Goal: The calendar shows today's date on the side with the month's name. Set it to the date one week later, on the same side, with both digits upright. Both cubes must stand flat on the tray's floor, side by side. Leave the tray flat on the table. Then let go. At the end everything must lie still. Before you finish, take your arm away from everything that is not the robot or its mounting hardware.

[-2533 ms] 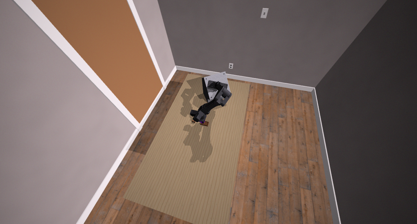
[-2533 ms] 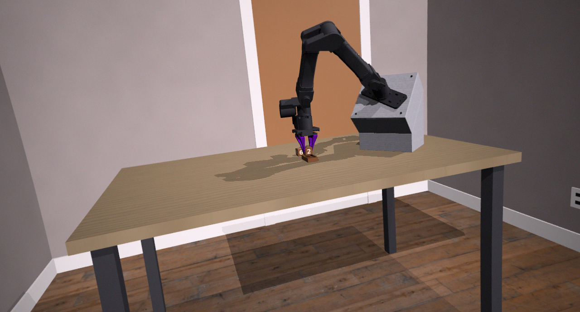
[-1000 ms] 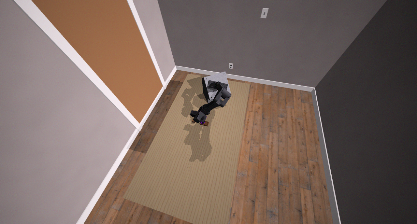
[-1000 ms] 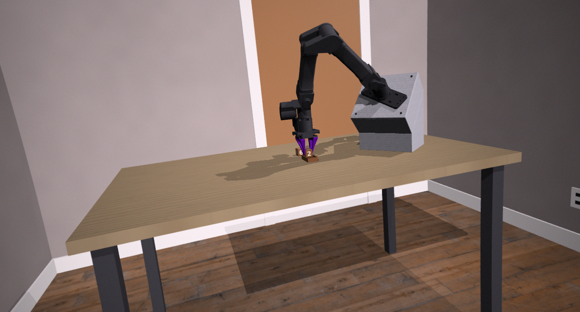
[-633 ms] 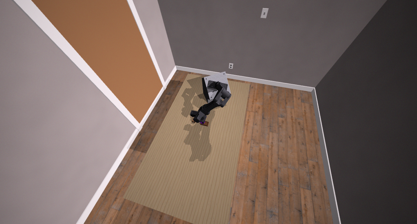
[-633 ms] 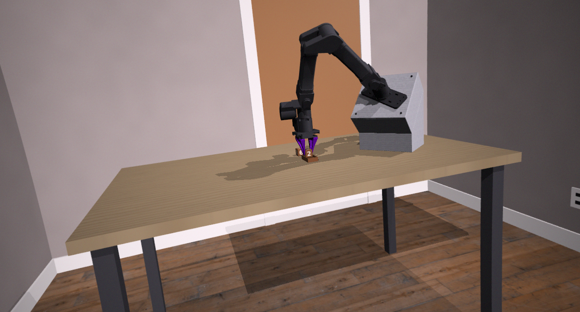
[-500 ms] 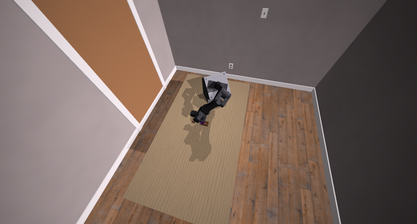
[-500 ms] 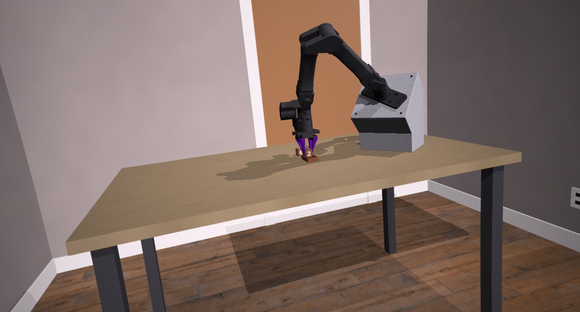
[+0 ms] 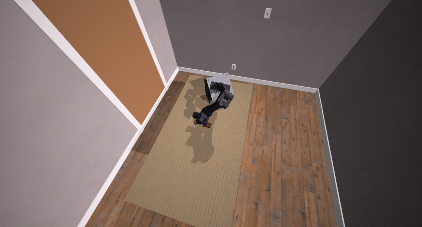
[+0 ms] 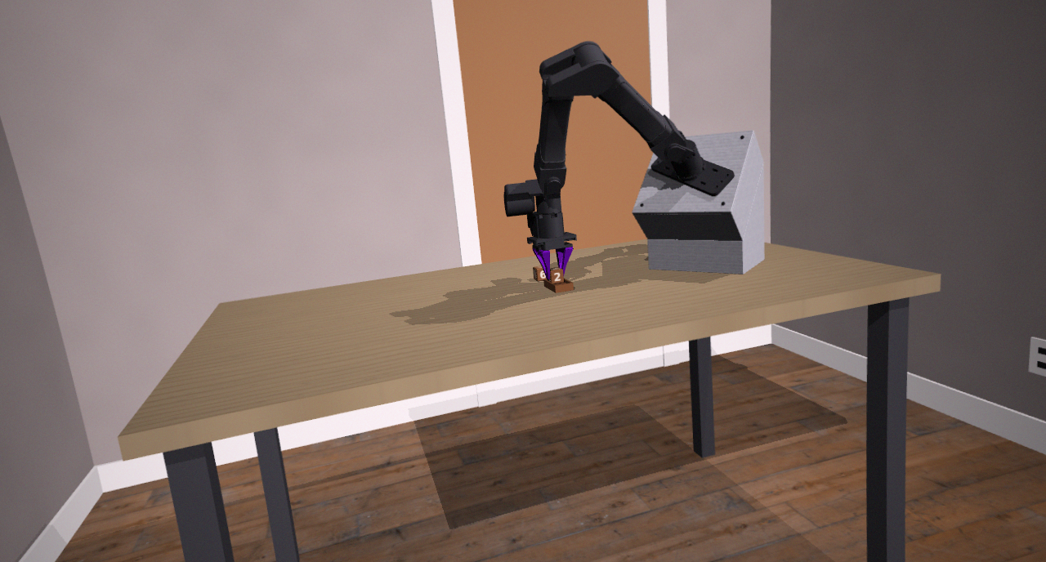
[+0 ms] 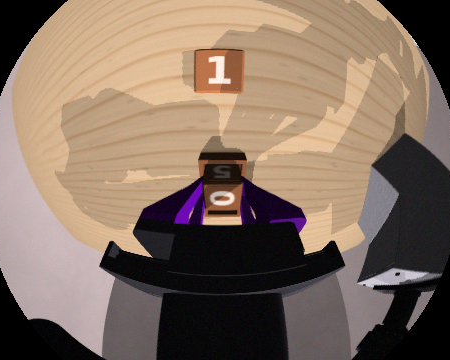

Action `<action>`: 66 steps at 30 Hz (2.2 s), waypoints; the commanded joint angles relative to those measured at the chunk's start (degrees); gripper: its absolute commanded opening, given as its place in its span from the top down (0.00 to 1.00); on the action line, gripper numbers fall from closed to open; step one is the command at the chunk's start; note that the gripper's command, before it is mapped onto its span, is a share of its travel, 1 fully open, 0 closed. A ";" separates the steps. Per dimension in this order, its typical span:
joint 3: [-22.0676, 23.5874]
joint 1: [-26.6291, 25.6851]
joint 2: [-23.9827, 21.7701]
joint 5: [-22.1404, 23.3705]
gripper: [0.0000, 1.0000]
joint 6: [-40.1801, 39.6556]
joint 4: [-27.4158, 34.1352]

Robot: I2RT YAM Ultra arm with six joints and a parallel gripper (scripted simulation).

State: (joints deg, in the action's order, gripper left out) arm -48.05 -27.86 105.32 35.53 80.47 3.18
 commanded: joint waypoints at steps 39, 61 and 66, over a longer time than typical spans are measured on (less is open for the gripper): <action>-0.17 -0.16 -0.16 -0.60 0.73 0.16 -0.21; -0.17 -0.16 -0.16 -0.60 0.61 0.16 -0.21; -0.17 -0.16 -0.16 -0.60 0.57 0.16 -0.21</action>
State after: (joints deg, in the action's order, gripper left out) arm -48.05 -27.79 105.43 35.48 80.53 3.03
